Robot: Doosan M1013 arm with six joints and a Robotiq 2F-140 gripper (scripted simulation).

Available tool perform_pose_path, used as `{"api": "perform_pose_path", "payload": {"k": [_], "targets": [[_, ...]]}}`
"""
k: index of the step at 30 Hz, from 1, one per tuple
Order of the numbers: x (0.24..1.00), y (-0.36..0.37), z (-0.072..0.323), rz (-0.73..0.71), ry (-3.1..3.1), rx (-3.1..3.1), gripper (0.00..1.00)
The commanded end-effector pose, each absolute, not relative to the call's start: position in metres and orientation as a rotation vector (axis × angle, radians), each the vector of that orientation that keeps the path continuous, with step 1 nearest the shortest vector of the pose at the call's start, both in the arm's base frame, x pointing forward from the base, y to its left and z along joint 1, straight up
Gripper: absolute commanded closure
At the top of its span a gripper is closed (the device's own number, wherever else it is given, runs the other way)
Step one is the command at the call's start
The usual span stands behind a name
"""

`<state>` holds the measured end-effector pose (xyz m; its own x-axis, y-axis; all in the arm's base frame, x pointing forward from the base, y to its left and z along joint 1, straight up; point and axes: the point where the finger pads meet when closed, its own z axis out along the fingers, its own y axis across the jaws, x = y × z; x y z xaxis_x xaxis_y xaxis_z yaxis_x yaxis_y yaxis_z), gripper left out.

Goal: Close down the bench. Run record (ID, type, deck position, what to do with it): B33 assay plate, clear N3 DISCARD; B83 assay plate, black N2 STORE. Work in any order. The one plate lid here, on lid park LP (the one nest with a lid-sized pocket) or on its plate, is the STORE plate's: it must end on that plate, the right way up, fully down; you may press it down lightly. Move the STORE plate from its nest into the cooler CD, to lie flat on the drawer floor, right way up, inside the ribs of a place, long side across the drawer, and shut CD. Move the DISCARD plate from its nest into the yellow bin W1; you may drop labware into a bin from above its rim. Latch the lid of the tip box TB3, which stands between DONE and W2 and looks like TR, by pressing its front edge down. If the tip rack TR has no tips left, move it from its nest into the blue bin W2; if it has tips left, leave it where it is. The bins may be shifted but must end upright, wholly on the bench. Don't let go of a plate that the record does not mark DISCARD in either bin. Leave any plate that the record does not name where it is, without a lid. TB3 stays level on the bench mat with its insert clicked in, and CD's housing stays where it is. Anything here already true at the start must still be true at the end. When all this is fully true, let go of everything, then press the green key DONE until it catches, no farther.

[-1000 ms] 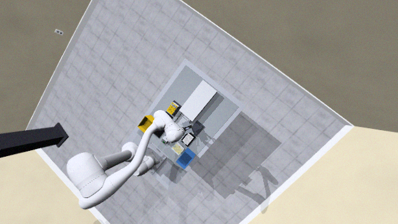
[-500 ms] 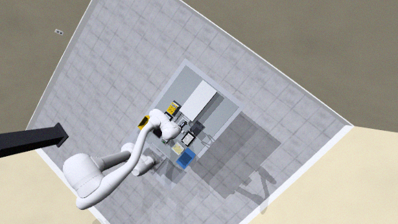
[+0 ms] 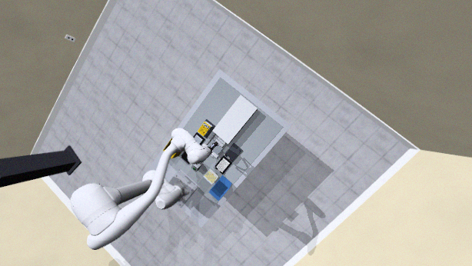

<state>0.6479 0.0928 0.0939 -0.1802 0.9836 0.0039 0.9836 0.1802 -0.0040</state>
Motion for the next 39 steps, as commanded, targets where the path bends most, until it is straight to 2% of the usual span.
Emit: {"api": "perform_pose_path", "payload": {"k": [1,12,39], "targets": [[0.645,0.098,0.094,0.001,-2.409,-2.008,1.0],[0.634,0.125,0.094,0.001,-2.409,-2.008,1.0],[0.634,0.124,0.078,0.001,-2.409,-2.008,1.0]]}}
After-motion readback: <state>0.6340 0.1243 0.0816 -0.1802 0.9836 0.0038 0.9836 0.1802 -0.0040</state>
